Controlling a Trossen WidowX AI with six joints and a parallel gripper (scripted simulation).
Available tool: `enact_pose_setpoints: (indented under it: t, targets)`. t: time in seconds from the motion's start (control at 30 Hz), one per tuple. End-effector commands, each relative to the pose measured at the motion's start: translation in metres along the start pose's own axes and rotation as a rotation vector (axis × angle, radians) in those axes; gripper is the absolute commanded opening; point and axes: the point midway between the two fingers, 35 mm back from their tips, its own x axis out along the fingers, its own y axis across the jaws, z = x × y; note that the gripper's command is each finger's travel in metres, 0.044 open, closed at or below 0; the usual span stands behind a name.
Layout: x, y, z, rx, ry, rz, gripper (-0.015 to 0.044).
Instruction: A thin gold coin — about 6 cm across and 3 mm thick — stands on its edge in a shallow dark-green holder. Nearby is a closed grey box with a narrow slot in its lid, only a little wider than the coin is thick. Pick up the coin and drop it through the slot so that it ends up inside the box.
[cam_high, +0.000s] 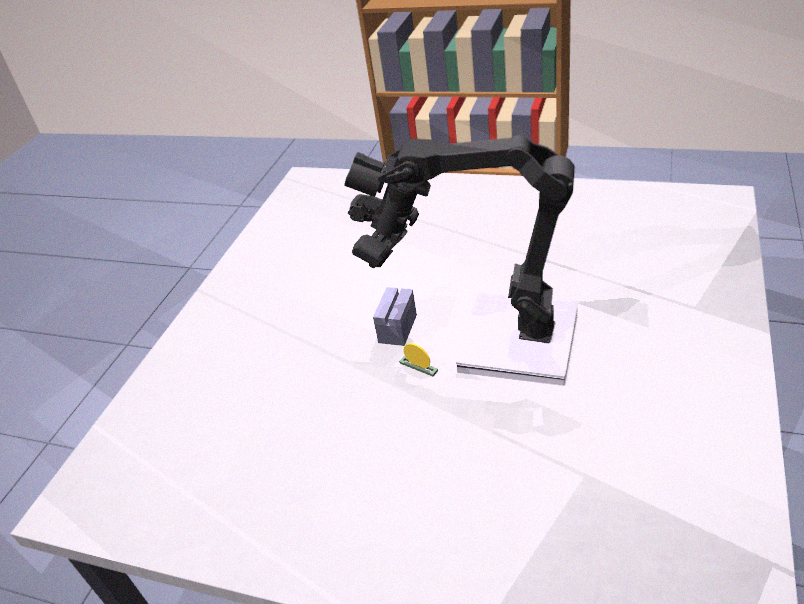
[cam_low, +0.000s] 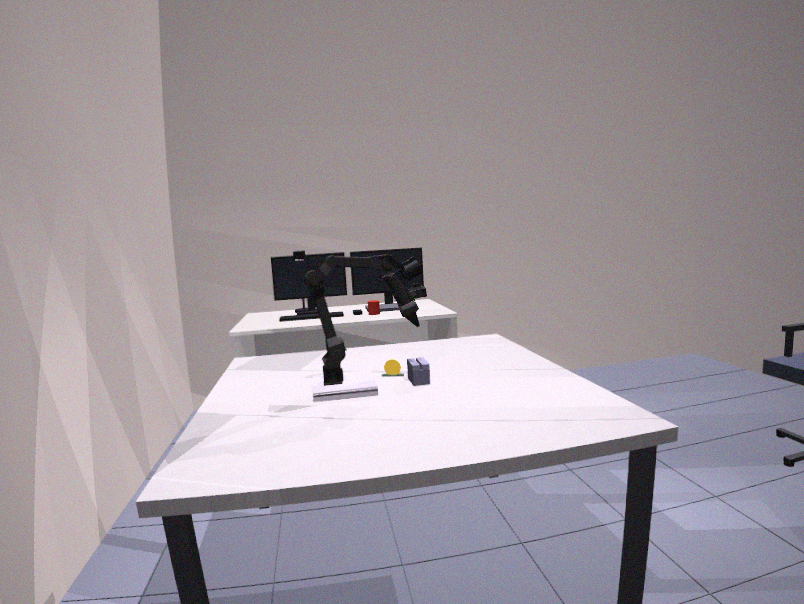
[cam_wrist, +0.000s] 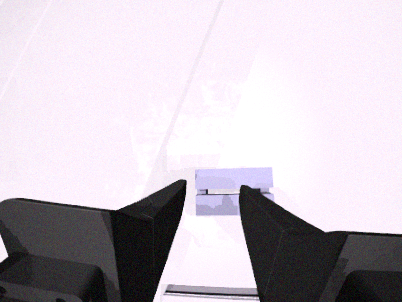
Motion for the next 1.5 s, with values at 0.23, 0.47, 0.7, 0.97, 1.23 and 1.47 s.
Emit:
enact_pose_setpoints:
  t: [0.23, 0.47, 0.7, 0.97, 1.23, 1.47]
  targets:
    - [0.034, 0.068, -0.103, 0.189, 0.419, -0.110, 0.0161]
    - [0.050, 0.068, -0.110, 0.189, 0.419, -0.110, 0.0161]
    - [0.069, 0.067, -0.121, 0.189, 0.419, -0.110, 0.0161]
    - [0.082, 0.066, -0.127, 0.189, 0.420, -0.110, 0.0161]
    - [0.094, 0.066, -0.132, 0.189, 0.420, -0.110, 0.0161]
    - [0.105, 0.066, -0.136, 0.189, 0.420, -0.110, 0.0161]
